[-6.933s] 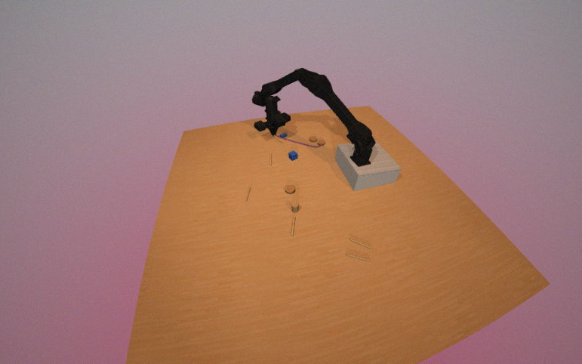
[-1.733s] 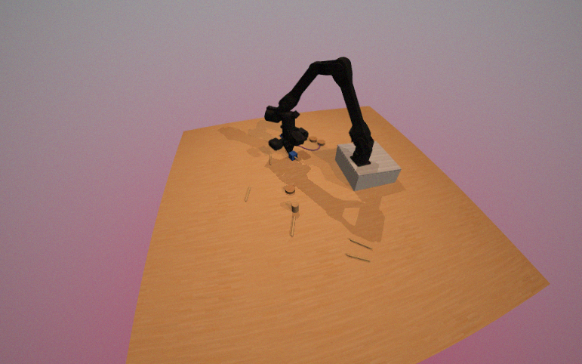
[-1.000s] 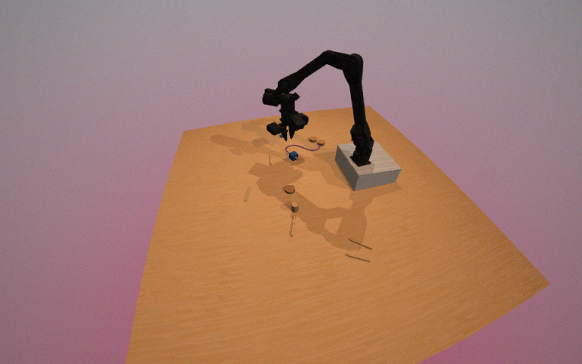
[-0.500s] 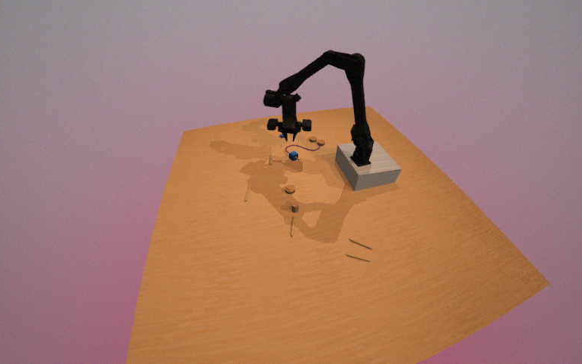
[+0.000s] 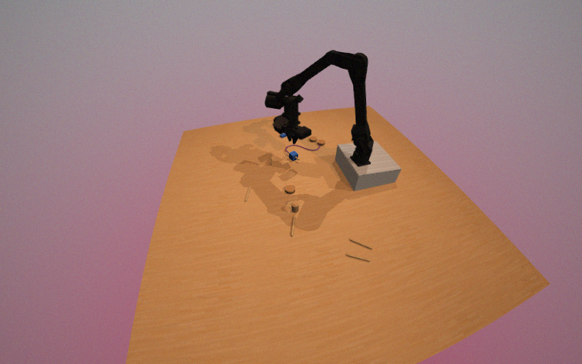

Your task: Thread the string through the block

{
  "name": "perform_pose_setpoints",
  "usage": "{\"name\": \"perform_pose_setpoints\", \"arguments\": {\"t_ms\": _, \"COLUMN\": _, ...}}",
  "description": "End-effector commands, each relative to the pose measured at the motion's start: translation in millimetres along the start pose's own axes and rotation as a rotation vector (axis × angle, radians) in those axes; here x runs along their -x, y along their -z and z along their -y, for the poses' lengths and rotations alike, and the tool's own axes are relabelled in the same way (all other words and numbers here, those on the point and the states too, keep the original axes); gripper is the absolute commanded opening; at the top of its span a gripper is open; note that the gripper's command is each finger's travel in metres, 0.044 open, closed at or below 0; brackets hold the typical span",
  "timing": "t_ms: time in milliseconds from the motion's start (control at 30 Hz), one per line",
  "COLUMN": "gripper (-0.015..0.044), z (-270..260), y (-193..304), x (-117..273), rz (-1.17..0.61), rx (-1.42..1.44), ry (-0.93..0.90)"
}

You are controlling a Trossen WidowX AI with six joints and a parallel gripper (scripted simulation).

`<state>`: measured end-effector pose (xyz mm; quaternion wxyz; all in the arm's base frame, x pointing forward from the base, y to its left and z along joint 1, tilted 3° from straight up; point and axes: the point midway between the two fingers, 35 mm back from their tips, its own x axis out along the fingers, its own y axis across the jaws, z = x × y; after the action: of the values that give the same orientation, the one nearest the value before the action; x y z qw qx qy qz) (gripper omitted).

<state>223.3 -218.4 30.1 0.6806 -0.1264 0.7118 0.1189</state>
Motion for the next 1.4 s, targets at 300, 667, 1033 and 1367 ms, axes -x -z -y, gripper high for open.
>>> {"name": "perform_pose_setpoints", "arguments": {"t_ms": 300, "gripper": 0.0125, "z": -29, "y": 1, "x": 0, "rz": 0.004, "rx": -1.292, "ry": -0.010}}
{"name": "perform_pose_setpoints", "arguments": {"t_ms": 667, "gripper": 0.0125, "z": -33, "y": 1, "x": 0, "rz": 0.001, "rx": -1.580, "ry": -0.012}}
{"name": "perform_pose_setpoints", "arguments": {"t_ms": 1033, "gripper": 0.0125, "z": -33, "y": 1, "x": 0, "rz": 0.001, "rx": -1.580, "ry": -0.012}}
{"name": "perform_pose_setpoints", "arguments": {"t_ms": 1367, "gripper": 0.0125, "z": -32, "y": 1, "x": -8, "rz": 0.001, "rx": -1.580, "ry": -0.012}}
